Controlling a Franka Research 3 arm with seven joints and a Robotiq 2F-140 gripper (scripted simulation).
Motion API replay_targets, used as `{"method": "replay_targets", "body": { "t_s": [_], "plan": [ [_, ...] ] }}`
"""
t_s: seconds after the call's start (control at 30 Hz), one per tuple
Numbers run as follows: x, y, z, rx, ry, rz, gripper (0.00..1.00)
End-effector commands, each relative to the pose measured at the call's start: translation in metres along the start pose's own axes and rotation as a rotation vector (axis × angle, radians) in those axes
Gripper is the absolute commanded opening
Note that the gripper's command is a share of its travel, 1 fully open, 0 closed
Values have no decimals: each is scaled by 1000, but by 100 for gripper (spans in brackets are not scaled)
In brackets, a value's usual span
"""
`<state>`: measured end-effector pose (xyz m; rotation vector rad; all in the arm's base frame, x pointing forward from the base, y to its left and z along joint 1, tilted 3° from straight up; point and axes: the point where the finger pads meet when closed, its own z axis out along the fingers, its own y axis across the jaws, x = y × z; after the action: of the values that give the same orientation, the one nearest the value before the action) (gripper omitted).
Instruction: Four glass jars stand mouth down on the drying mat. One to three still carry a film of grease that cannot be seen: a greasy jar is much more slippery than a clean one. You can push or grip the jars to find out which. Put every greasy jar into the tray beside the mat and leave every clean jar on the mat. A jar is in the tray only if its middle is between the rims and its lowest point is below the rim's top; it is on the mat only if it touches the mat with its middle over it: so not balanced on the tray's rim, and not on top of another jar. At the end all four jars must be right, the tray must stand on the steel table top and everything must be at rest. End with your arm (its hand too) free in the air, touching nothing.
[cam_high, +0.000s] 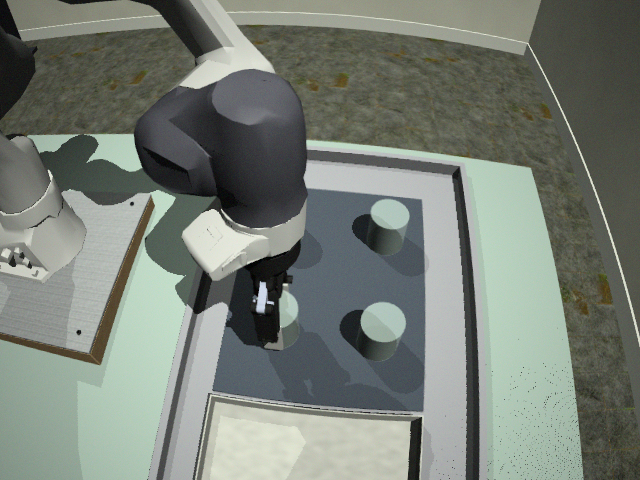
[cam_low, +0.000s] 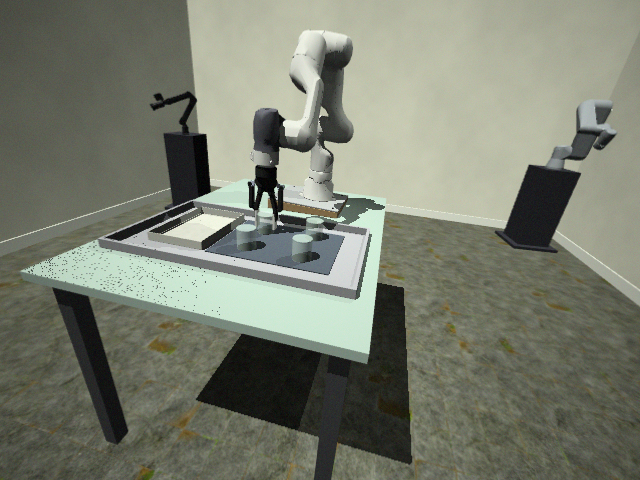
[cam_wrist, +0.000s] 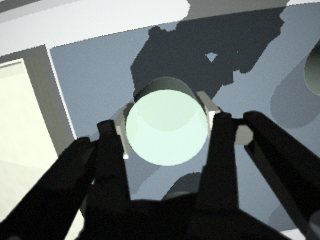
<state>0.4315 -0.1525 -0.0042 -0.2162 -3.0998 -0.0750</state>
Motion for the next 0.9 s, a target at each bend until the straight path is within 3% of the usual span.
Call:
{"method": "replay_targets", "body": {
  "t_s": [0.0,0.87],
  "plan": [
    [0,-1,1,-1,-2,0,43],
    [0,-1,1,-1,-2,0,40]
  ]
}}
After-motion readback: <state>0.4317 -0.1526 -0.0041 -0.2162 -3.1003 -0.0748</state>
